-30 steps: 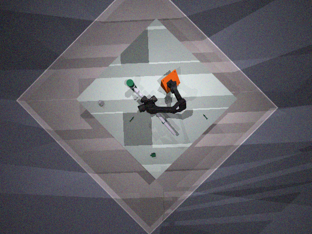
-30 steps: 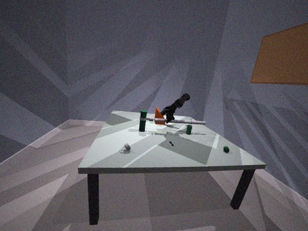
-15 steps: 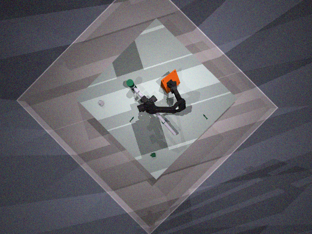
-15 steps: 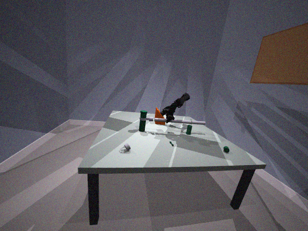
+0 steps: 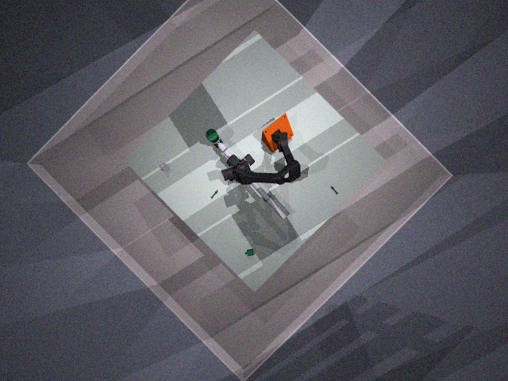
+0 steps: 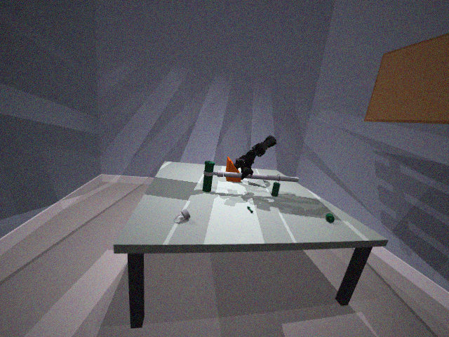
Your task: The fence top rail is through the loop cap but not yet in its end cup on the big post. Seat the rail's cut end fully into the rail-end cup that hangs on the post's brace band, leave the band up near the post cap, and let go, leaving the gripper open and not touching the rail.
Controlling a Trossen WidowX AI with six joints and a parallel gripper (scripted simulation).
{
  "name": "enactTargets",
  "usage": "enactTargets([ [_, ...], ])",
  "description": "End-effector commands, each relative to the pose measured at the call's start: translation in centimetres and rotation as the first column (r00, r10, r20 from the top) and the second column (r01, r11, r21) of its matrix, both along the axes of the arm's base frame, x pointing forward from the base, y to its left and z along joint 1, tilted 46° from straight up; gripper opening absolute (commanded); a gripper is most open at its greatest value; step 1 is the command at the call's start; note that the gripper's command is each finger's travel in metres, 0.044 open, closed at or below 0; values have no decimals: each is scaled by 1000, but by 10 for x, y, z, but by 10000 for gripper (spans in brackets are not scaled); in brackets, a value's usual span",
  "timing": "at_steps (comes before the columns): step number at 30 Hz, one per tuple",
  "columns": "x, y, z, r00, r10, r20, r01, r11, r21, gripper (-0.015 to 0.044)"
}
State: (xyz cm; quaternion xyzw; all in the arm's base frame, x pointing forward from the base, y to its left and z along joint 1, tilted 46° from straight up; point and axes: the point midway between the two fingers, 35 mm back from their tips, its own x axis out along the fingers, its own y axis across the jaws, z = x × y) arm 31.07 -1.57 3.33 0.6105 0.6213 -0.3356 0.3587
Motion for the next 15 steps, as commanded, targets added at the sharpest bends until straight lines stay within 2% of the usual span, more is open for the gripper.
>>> enactTargets([
  [1, 0, -8, -6, 1000, -6, 2, 6, 1000, -10, 0],
  [15, -1, -10, -10, 1000, -3, 1, 3, 1000, -8, 0],
])
